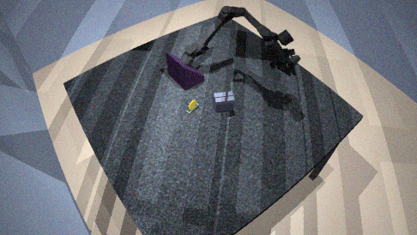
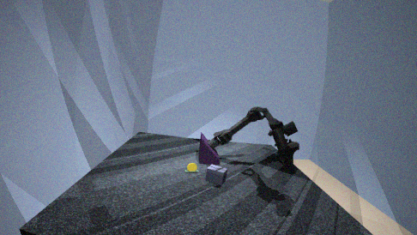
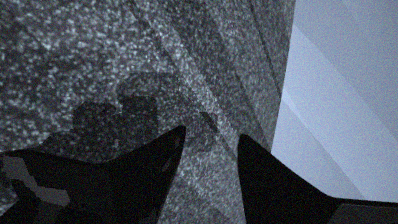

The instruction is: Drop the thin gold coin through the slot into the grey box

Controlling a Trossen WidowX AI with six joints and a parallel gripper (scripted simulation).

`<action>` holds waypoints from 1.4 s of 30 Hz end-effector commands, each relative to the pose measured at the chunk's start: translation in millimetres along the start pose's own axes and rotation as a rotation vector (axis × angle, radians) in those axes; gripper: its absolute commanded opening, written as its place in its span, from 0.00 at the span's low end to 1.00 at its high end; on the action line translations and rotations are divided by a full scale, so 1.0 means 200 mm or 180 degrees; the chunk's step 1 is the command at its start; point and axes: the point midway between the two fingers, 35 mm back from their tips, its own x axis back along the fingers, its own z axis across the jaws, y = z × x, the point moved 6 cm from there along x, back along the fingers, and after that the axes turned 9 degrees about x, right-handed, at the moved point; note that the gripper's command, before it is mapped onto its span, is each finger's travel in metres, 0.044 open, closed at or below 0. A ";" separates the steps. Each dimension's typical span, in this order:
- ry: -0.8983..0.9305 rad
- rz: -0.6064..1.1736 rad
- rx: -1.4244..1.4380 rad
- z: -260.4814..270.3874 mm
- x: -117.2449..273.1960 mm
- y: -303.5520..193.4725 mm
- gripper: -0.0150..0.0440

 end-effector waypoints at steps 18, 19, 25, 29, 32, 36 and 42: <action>0.1740 0.1390 0.0622 0.34 0.51 -1.49 0.53; 0.1851 0.1357 0.0617 0.38 0.55 -1.54 0.53; 0.2364 0.0912 0.0546 0.64 0.84 -1.76 0.53; 0.2498 0.0483 0.0495 0.82 1.02 -1.86 0.53; 0.2496 0.0229 0.0478 0.91 1.10 -1.89 0.53; 0.2496 0.0226 0.0477 0.92 1.11 -1.88 0.53; 0.2494 0.0223 0.0478 1.03 0.99 -1.90 0.53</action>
